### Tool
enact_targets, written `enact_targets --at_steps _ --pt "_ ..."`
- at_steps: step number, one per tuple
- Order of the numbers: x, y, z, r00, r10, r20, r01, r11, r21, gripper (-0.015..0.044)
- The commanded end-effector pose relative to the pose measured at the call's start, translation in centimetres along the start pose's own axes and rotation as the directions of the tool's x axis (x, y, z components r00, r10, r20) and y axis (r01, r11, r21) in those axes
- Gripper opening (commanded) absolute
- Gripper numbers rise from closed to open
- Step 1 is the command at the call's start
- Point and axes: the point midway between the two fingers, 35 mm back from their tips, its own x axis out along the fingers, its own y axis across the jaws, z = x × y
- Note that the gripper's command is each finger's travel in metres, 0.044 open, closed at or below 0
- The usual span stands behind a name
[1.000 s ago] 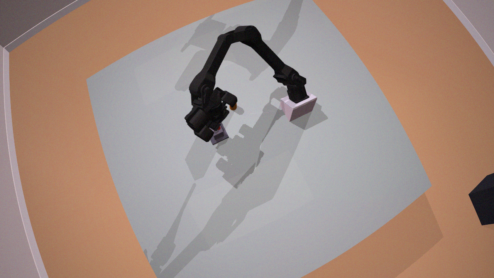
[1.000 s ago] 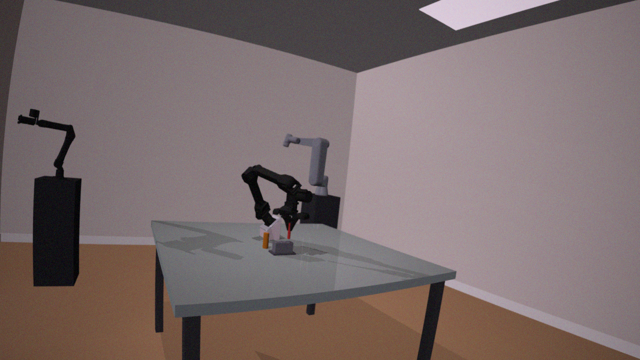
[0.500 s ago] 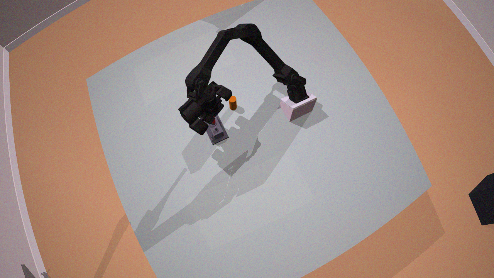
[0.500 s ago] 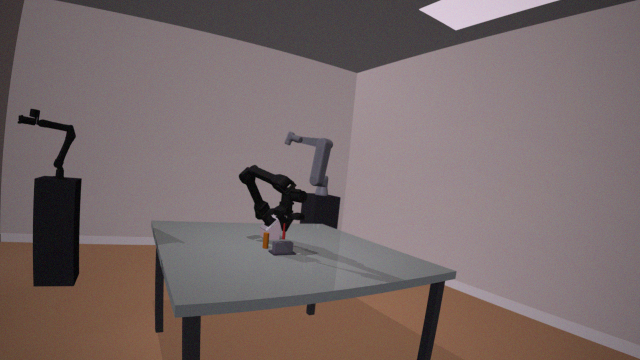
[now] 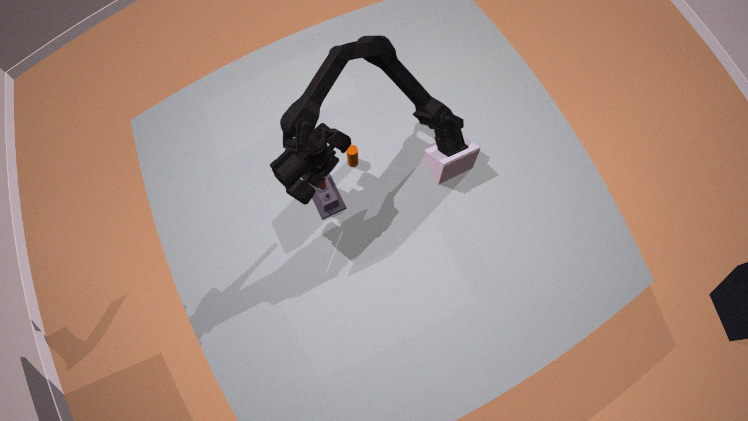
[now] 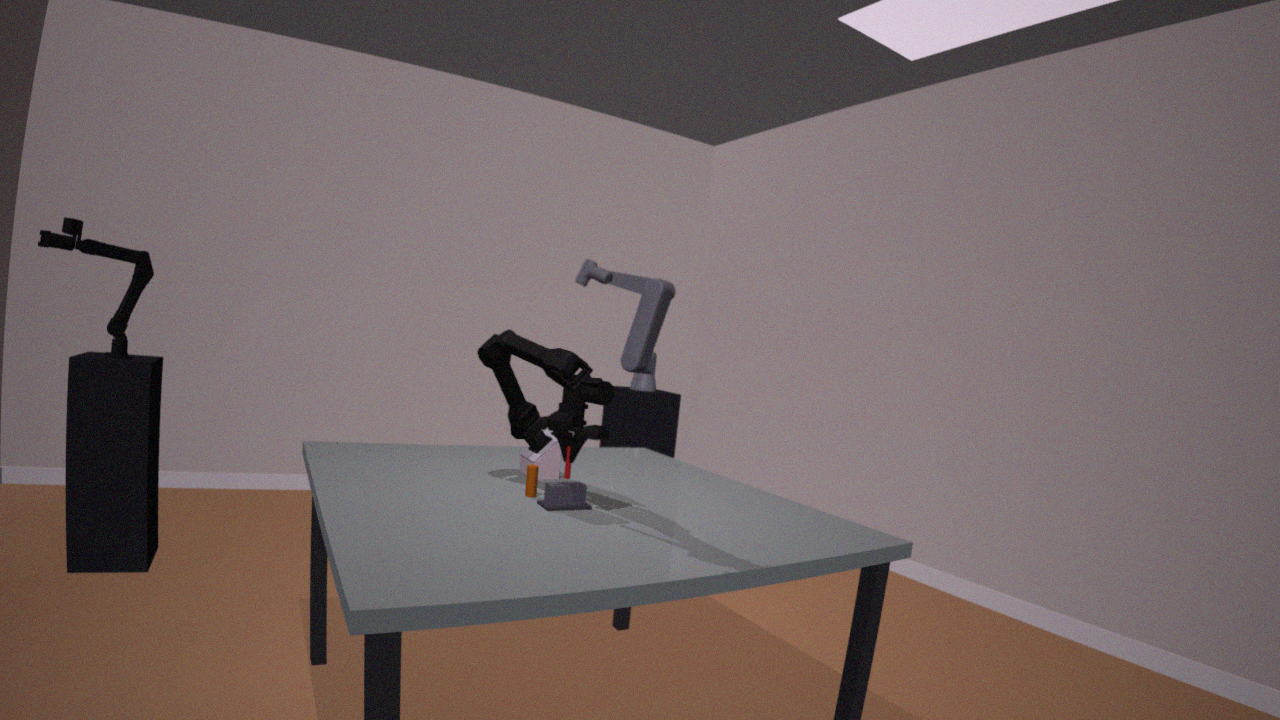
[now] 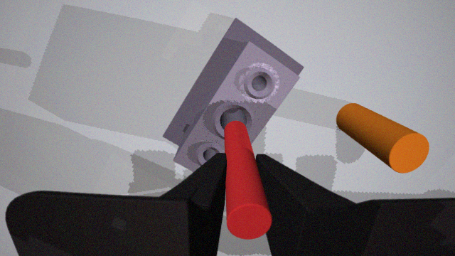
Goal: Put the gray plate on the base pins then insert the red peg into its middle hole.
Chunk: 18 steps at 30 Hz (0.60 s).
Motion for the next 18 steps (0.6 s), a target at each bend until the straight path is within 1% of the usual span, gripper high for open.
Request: enact_targets --at_steps 1,9,18 --pt "0.0 0.0 0.0 1.000 0.000 0.001 0.000 1.000 -0.001 0.0000" --pt "0.2 0.0 0.0 1.000 0.000 0.001 0.000 1.000 -0.001 0.0000" --pt "1.6 -0.1 0.2 1.000 -0.001 0.005 0.001 1.000 -0.005 0.0000"
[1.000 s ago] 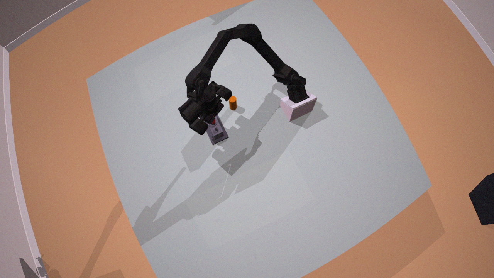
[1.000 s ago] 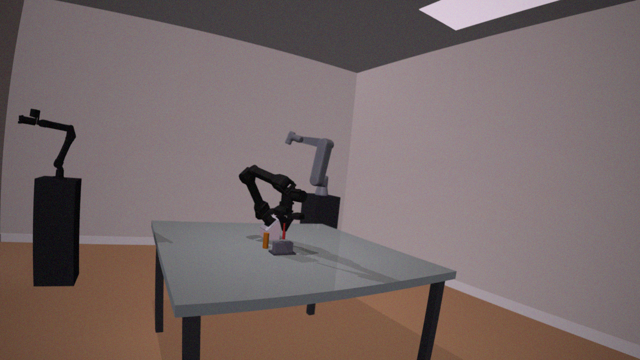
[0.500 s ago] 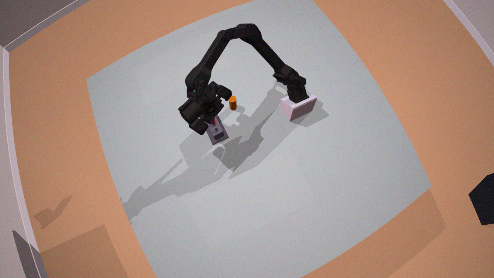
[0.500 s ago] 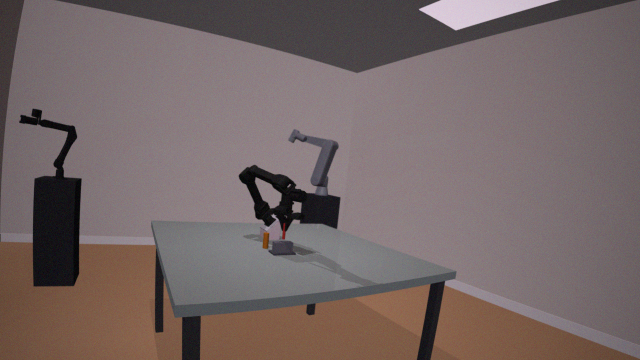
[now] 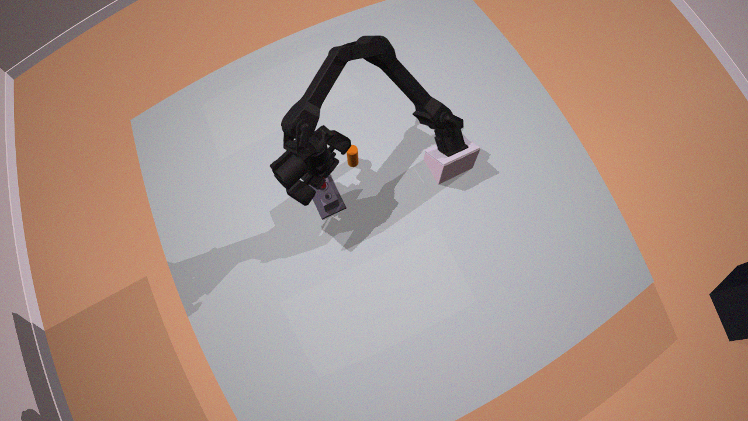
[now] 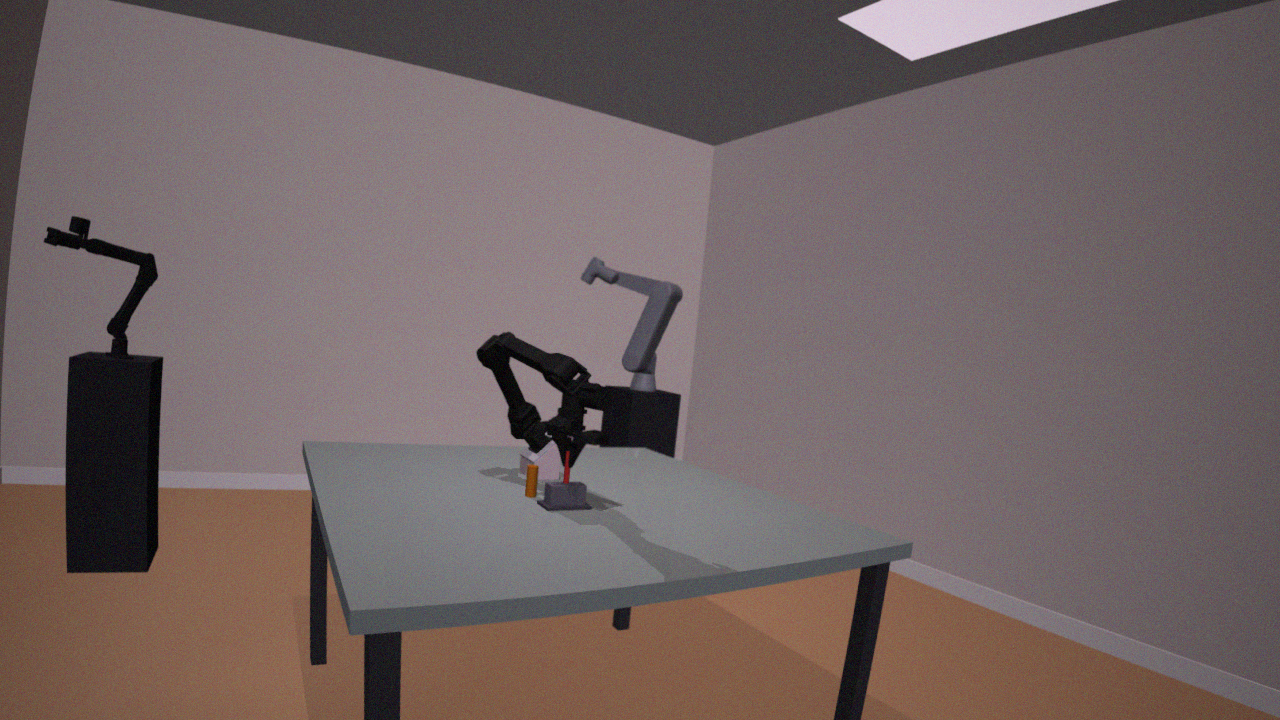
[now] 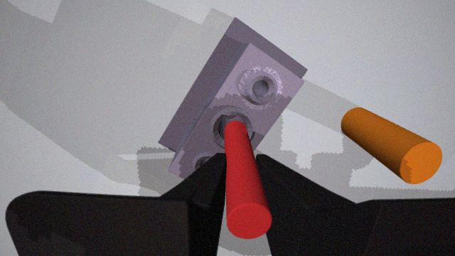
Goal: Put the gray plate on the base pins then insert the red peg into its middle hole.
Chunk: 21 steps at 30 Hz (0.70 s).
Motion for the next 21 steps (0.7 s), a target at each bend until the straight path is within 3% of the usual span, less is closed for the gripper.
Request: enact_targets --at_steps 1,21 --pt "0.43 0.00 0.09 1.000 0.001 0.006 -0.001 1.000 -0.005 0.0000" --pt "0.48 0.14 0.00 1.000 -0.001 0.000 0.001 1.000 0.000 0.0000"
